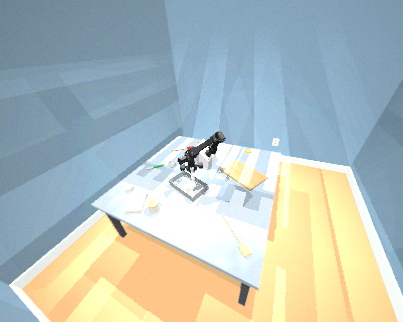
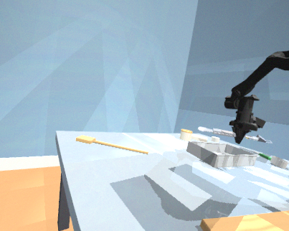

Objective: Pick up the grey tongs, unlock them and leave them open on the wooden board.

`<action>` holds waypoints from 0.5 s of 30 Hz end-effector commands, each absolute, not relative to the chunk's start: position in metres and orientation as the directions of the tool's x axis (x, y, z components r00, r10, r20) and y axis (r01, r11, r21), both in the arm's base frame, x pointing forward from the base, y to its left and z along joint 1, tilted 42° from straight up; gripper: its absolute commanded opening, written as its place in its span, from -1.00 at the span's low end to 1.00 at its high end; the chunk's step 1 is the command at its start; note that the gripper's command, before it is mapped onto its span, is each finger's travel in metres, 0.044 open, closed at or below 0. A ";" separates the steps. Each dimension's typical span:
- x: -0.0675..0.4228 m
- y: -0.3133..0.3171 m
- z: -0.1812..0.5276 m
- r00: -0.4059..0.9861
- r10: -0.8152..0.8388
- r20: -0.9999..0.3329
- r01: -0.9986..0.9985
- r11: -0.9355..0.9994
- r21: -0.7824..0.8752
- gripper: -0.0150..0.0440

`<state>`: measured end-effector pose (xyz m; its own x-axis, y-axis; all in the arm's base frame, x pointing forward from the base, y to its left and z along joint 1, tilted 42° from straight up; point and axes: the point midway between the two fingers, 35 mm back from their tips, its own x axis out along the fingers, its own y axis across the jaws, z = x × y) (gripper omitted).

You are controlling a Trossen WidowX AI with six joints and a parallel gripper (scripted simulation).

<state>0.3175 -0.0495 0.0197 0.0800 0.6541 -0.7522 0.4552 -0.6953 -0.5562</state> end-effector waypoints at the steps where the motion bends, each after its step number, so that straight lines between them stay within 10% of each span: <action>1: 0.320 -0.048 0.029 0.093 0.653 -0.752 0.570 -0.654 -0.497 -1.00; 15: 0.323 -0.033 0.051 0.093 0.647 -0.756 0.911 -0.361 -0.197 -1.00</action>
<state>0.3213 -0.0340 0.0437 0.0805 0.6479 -0.7574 0.8699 -0.4167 -0.2640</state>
